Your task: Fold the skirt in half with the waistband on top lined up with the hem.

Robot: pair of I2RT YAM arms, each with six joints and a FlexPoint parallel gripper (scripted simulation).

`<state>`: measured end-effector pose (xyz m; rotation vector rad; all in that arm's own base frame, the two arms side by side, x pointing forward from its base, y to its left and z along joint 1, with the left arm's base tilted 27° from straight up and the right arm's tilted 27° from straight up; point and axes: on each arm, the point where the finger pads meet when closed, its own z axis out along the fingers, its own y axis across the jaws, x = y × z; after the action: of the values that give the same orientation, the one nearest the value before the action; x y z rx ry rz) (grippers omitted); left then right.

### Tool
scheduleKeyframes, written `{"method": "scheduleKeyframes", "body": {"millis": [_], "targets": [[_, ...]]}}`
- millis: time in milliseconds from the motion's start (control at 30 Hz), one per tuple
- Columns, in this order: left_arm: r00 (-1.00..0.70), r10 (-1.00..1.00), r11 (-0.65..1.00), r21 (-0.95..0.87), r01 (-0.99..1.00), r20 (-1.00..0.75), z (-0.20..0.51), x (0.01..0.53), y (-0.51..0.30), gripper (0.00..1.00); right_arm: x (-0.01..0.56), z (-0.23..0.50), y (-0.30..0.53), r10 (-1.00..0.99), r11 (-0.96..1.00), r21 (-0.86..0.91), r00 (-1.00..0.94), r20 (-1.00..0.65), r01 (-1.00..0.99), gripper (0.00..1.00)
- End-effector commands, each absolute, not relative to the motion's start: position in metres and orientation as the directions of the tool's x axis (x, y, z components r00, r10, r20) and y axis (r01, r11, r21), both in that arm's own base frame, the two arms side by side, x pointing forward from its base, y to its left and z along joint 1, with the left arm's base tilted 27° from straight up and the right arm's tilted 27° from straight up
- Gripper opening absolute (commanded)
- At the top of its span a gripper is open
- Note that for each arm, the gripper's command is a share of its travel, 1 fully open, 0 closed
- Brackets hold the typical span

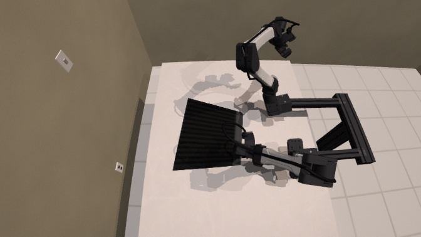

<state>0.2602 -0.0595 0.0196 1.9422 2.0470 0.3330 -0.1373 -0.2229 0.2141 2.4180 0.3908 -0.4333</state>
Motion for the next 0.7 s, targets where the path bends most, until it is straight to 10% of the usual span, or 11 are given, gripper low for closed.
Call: {"method": "scheduleKeyframes", "body": {"millis": [0,533,567,667], "targets": [[-0.037,0.997,0.058,0.378,0.924,-0.063,0.023,0.262,-0.062,1.00,-0.139,0.218,-0.223,0.161,-0.746,0.545,0.897,-0.411,0.383,1.00],[-0.037,0.997,0.058,0.378,0.924,-0.063,0.023,0.262,-0.062,1.00,-0.139,0.218,-0.223,0.161,-0.746,0.545,0.897,-0.411,0.383,1.00],[-0.103,0.991,0.125,0.367,0.922,-0.079,0.010,0.266,-0.052,0.48,-0.132,0.224,-0.234,0.204,-0.713,0.539,0.869,-0.451,0.447,0.48],[-0.253,0.961,0.278,0.387,0.879,-0.114,-0.007,0.287,-0.029,0.48,-0.108,0.236,-0.260,0.309,-0.623,0.527,0.801,-0.512,0.578,0.48]]}}
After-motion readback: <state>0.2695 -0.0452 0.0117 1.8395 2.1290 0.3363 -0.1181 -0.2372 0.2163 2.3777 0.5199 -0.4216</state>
